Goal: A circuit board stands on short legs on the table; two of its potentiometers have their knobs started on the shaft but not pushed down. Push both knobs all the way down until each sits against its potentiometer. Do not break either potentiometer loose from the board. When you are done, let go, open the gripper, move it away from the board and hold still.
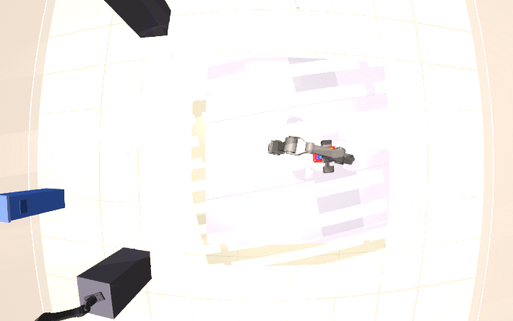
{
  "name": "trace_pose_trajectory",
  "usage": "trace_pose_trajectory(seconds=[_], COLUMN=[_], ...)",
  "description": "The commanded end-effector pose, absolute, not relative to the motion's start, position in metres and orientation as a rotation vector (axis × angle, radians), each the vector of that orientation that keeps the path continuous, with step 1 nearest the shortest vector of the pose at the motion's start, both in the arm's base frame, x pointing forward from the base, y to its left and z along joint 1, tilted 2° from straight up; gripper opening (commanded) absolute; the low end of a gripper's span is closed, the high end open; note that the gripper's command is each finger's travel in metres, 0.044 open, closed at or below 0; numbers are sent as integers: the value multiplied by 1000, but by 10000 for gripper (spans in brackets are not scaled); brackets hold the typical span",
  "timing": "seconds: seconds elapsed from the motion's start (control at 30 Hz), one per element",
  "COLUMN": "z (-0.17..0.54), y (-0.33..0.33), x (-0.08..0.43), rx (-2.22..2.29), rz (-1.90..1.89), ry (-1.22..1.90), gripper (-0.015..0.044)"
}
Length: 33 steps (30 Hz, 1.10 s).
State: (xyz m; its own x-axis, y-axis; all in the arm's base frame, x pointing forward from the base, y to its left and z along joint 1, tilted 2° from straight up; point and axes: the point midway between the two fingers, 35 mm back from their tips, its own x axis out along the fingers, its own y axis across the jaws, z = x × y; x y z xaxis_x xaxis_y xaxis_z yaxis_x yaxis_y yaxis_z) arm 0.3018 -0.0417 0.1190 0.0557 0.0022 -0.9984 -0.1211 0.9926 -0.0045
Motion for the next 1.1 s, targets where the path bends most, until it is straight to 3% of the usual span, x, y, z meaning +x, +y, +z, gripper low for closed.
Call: trace_pose_trajectory(seconds=[0.0, 1.07], z=[104, 80], y=[-42, -42], x=[303, 304], rx=[-100, -100], rz=[86, 86], ry=[1519, 1519], gripper=[0, 0])
